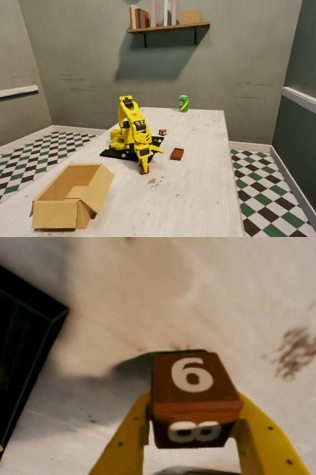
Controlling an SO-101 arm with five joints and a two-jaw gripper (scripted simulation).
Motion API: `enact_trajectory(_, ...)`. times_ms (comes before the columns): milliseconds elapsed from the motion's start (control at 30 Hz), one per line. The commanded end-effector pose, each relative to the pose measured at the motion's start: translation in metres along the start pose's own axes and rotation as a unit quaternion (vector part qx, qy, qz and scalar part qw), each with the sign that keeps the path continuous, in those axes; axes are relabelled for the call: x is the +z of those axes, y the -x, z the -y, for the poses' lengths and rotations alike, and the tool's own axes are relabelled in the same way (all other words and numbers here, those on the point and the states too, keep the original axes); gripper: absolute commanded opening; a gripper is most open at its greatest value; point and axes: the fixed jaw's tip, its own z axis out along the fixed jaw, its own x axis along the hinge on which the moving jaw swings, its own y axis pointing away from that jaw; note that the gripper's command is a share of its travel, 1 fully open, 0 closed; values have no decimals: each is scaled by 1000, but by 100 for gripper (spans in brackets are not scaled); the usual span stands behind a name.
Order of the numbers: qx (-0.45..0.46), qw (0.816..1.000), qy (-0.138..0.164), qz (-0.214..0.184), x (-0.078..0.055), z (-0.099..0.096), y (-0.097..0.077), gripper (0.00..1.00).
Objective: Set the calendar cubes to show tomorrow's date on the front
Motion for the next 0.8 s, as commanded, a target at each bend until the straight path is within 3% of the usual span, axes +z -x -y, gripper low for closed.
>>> enact_trajectory(0,1,1000,12,1,5,-4,-1,15)
enact_trajectory(767,1,1000,12,1,5,-4,-1,26)
